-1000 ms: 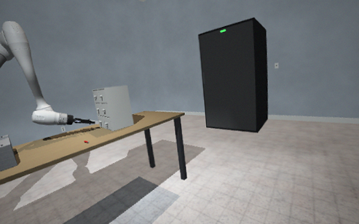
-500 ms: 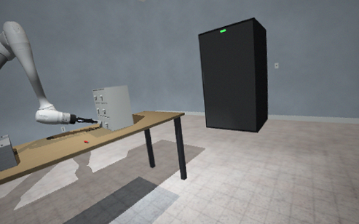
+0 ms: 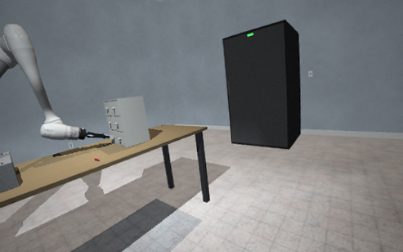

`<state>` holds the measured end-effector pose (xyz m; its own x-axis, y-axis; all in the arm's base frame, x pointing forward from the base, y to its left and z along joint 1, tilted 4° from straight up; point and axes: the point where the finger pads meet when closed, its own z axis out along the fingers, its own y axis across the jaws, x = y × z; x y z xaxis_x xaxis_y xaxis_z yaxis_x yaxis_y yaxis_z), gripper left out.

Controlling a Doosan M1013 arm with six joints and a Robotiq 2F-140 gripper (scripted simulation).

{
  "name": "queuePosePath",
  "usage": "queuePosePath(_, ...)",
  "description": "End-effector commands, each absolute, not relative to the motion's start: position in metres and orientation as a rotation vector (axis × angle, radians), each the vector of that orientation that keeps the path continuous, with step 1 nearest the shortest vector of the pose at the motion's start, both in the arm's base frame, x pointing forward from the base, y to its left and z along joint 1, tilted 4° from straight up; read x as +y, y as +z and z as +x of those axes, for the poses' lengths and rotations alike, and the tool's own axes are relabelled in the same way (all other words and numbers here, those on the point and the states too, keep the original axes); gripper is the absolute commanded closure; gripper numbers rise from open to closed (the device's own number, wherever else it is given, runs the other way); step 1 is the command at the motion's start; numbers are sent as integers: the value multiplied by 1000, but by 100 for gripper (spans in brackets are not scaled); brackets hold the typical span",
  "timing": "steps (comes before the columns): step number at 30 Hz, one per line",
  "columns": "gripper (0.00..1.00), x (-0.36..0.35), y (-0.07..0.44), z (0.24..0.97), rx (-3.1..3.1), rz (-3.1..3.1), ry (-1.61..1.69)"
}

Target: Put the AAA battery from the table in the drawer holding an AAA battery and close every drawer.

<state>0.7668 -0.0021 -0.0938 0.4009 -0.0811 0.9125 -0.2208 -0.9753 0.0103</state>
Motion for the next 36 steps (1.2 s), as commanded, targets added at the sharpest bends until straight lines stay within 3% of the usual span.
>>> queuePosePath(1, 80, -2, -94, 767, -273, 2519, 1630)
queuePosePath(10, 80, -2, -94, 767, -273, 2519, 1630)
queuePosePath(11, 92, -2, -94, 767, -273, 2519, 1630)
queuePosePath(36, 92, -2, -94, 767, -273, 2519, 1630)
